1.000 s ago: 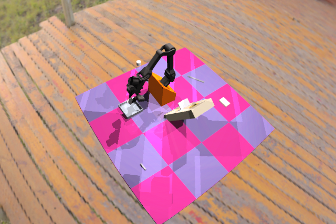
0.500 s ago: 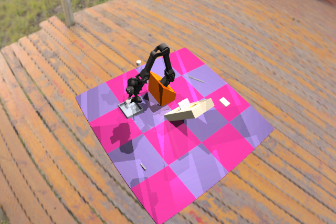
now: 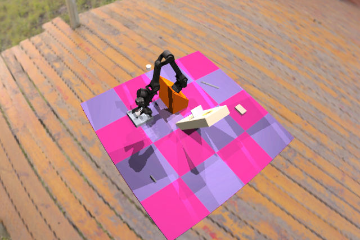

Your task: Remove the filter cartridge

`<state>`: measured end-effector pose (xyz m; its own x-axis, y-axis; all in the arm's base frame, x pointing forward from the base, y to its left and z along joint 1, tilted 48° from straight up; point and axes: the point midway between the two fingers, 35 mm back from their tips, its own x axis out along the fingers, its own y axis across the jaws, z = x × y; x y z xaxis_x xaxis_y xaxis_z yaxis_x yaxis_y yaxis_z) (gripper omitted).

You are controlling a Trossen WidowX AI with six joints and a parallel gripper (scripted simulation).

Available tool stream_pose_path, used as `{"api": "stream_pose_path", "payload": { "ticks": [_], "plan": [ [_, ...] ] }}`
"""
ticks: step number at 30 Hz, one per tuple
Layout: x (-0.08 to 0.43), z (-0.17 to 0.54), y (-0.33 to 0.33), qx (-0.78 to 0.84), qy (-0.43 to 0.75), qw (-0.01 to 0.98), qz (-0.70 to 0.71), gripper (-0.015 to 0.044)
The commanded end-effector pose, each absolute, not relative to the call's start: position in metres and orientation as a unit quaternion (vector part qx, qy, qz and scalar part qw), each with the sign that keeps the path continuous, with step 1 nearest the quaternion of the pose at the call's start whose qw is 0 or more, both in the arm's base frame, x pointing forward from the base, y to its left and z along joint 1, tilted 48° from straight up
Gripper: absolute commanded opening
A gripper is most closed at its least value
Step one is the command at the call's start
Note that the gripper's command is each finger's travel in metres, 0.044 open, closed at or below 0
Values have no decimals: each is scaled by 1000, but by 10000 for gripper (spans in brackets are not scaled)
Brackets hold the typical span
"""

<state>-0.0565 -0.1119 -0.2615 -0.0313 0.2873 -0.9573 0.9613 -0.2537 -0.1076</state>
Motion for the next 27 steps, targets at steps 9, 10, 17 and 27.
{"api": "stream_pose_path", "payload": {
  "ticks": [9,10,17,27],
  "plan": [
    [-54,-268,-100,613,513,332,-502,105],
    [-54,-268,-100,613,513,332,-502,131],
    [-54,-268,-100,613,513,332,-502,315],
    [-55,-264,-106,613,513,332,-502,440]
  ]
}}
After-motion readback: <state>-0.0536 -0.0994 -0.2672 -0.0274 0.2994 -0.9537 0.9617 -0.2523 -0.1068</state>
